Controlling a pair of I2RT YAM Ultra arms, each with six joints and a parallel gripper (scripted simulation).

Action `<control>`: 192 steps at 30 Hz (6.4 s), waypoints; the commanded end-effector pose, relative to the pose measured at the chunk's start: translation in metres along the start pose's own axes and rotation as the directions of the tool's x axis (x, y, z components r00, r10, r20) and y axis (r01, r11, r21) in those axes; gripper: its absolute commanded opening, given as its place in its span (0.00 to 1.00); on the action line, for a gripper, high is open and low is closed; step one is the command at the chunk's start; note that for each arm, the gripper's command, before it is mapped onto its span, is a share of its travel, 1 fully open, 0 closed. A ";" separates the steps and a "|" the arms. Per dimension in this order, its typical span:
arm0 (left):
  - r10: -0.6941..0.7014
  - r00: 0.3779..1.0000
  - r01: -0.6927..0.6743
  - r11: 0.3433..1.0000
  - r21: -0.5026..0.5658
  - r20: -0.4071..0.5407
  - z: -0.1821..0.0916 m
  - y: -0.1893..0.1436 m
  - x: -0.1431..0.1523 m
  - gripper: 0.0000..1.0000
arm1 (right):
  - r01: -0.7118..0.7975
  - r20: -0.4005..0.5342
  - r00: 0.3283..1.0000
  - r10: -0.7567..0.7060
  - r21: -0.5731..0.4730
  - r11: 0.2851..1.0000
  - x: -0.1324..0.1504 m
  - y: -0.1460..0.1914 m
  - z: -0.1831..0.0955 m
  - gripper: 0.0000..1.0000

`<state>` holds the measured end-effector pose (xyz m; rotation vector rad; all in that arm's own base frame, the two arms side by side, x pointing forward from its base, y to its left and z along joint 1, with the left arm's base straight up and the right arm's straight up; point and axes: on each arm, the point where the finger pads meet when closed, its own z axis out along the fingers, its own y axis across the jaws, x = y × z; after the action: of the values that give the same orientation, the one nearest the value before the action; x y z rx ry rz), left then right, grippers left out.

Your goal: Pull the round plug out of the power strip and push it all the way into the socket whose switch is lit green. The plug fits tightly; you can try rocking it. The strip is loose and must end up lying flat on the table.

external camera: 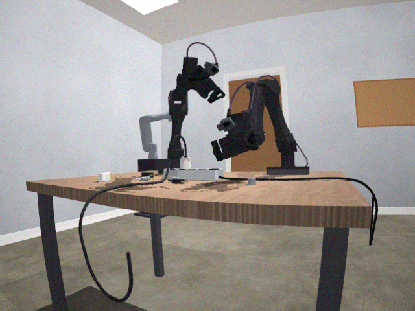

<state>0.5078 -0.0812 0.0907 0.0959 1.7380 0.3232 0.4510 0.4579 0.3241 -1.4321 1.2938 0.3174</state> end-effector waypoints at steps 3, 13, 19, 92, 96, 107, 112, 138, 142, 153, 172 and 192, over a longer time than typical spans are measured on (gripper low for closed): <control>-0.012 1.000 0.012 1.000 -0.005 0.020 0.000 0.002 -0.009 1.00 | 0.009 0.022 1.000 -0.010 0.017 1.000 -0.011 -0.006 -0.007 1.00; -0.012 1.000 0.012 1.000 -0.005 0.020 0.000 0.002 -0.009 1.00 | 0.009 0.022 1.000 -0.010 0.017 1.000 -0.011 -0.006 -0.007 1.00; -0.012 1.000 0.012 1.000 0.003 0.015 0.000 0.000 -0.007 1.00 | 0.009 0.022 1.000 -0.010 0.017 1.000 -0.011 -0.006 -0.007 1.00; 0.010 0.998 0.051 0.518 0.854 -0.066 -0.352 -0.065 -0.084 1.00 | -0.366 -0.537 0.835 0.119 -0.381 0.849 0.213 0.175 -0.193 0.63; 0.023 0.998 0.044 0.521 0.852 -0.066 -0.348 -0.067 -0.085 1.00 | -0.382 -0.551 0.826 0.118 -0.392 0.837 0.220 0.182 -0.192 0.63; 0.037 0.997 0.035 0.517 0.856 -0.064 -0.348 -0.067 -0.082 1.00 | -0.384 -0.543 0.830 0.128 -0.388 0.838 0.215 0.181 -0.194 0.63; 0.130 0.991 -0.053 0.465 0.884 -0.009 -0.350 -0.076 -0.075 1.00 | -0.384 -0.543 0.830 0.128 -0.388 0.838 0.215 0.181 -0.194 0.63; 0.423 0.839 -0.298 -0.169 0.939 0.343 -0.277 -0.139 0.007 1.00 | -0.384 -0.543 0.830 0.128 -0.388 0.838 0.215 0.181 -0.194 0.63; 0.393 0.849 -0.284 -0.225 0.932 0.353 -0.259 -0.143 0.024 1.00 | -0.384 -0.543 0.830 0.128 -0.388 0.838 0.215 0.181 -0.194 0.63; 0.370 0.865 -0.266 -0.237 0.935 0.340 -0.235 -0.151 0.044 1.00 | -0.384 -0.543 0.830 0.128 -0.388 0.838 0.215 0.181 -0.194 0.63; 0.382 0.865 -0.242 -0.249 0.938 0.325 -0.241 -0.179 0.059 1.00 | -0.384 -0.543 0.830 0.128 -0.388 0.838 0.215 0.181 -0.194 0.63; 0.390 0.866 -0.227 -0.253 0.940 0.314 -0.248 -0.203 0.075 1.00 | -0.384 -0.543 0.830 0.128 -0.388 0.838 0.215 0.181 -0.194 0.63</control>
<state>0.2703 -0.2868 0.0049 1.8489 1.6095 -0.8615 0.3025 0.2317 0.1322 -1.8195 1.9250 0.4835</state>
